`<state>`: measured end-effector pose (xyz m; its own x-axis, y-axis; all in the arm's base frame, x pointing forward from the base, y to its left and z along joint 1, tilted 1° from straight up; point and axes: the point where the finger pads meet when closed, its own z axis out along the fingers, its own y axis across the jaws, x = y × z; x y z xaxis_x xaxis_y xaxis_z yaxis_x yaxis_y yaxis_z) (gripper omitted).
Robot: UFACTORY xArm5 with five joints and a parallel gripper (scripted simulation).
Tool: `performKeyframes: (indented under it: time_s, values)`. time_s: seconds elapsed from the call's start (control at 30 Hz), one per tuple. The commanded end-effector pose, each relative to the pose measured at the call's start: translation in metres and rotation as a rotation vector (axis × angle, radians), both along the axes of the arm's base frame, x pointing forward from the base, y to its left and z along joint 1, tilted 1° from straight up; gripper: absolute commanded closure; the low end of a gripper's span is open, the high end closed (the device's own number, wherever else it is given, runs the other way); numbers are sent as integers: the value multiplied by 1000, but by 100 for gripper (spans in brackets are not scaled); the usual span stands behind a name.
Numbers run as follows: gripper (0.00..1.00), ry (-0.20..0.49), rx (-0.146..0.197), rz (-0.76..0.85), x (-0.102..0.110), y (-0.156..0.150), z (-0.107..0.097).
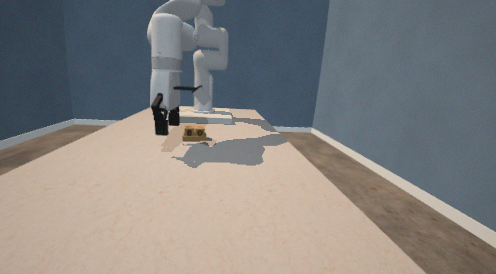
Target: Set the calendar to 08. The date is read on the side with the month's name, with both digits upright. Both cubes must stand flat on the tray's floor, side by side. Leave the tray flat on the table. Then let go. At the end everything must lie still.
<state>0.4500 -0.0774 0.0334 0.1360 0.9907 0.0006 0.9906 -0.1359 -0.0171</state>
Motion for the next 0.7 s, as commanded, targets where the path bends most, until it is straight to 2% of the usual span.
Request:
performKeyframes:
  time_s: [0.0,0.07,0.17,0.33,0.53,0.63,0.67]
  values:
    - [0,-4,-3,-141,-4,-2,2]
    - [0,-4,-3,-176,-5,-2,2]
    - [0,-4,-3,-176,-22,-6,2]
    - [0,-4,-3,-195,-24,-6,2]
    - [0,-4,-6,-408,-30,-8,2]
    - [0,-4,-7,-437,-33,-8,2]
    - [0,-4,-7,-437,-41,-10,2]
